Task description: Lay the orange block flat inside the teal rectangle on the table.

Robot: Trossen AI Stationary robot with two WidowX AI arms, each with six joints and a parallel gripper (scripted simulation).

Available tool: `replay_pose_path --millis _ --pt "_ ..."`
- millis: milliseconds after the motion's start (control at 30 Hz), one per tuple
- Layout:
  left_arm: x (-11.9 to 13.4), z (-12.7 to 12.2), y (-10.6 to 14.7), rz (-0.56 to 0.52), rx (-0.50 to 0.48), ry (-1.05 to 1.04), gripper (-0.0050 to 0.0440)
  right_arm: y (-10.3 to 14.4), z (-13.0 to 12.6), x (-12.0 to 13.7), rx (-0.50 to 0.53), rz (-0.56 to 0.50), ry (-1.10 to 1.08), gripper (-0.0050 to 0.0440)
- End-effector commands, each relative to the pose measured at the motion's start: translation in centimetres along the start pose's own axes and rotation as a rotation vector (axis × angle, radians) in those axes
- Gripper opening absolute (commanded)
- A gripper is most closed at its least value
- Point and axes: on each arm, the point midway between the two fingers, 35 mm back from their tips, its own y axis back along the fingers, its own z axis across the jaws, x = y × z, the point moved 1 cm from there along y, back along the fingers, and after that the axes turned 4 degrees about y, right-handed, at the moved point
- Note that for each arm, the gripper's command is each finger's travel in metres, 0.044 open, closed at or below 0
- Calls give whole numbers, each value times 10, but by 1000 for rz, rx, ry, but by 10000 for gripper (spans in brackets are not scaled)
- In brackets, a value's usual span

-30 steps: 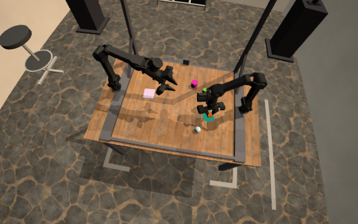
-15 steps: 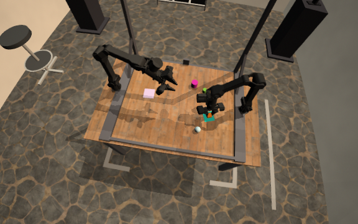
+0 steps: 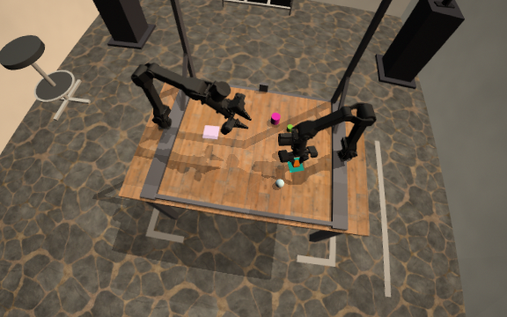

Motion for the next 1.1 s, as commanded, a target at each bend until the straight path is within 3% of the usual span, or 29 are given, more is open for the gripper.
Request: replay_pose_path --millis 0,467,500,600,667,800,900,1067 --pt "1 0 -2 2 -3 5 -50 9 -2 -13 7 -38 -1 200" --pt "0 4 1 -4 -21 7 -50 9 -2 -13 7 -38 -1 200" --pt "0 4 1 -4 -21 7 24 9 -2 -13 7 -38 -1 200" --pt "0 4 1 -4 -21 7 96 9 -2 -13 7 -38 -1 200" --pt "0 4 1 -4 -21 7 96 9 -2 -13 7 -38 -1 200" --pt "0 4 1 -4 -21 7 192 9 -2 -13 7 -38 -1 200" --pt "0 4 1 -4 -21 7 200 9 -2 -13 7 -38 -1 200" --pt "-1 7 27 -9 -41 14 320 9 -2 -13 7 -38 -1 200"
